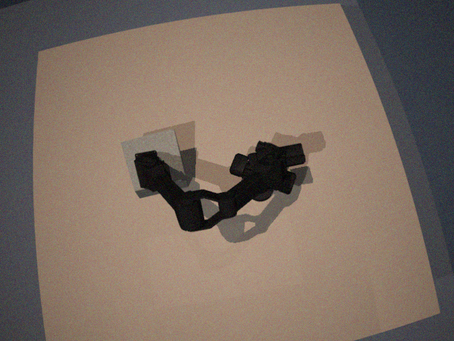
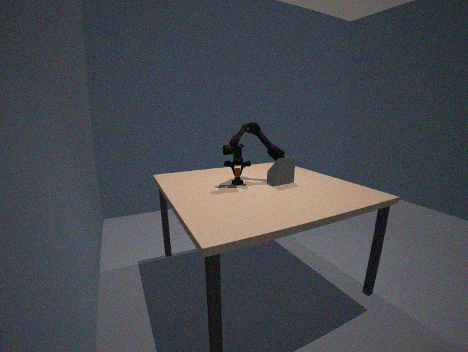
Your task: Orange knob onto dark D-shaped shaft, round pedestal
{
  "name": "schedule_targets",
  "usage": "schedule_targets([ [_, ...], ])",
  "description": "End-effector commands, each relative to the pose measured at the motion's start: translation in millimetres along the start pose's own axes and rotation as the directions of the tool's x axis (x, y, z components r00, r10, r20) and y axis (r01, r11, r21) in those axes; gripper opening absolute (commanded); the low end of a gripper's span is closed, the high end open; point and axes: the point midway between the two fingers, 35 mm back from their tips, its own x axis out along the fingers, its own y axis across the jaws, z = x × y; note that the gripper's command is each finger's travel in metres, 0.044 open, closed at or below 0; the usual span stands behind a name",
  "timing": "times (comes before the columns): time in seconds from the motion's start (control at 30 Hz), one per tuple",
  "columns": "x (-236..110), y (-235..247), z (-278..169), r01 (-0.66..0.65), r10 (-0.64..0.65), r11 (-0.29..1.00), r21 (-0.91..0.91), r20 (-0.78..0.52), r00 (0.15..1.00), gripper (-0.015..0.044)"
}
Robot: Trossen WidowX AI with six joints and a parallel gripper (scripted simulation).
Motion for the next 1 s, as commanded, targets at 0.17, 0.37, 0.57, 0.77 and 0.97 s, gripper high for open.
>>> schedule_targets([
  [0.17, 7.7, 0.2, -0.1, 0.000, 0.000, 1.000, -0.003, -0.001, 1.000, 0.0000],
  [0.37, 7.5, 0.3, 0.1, 0.000, 0.000, 1.000, 0.000, -0.001, 1.000, 0.0000],
  [0.57, 7.5, 0.3, 0.1, 0.000, 0.000, 1.000, 0.000, -0.001, 1.000, 0.0052],
  [0.77, 7.5, 0.3, 0.1, 0.000, 0.000, 1.000, 0.000, -0.001, 1.000, 0.0210],
  [0.97, 7.5, 0.3, 0.1, 0.000, 0.000, 1.000, 0.000, -0.001, 1.000, 0.0368],
])
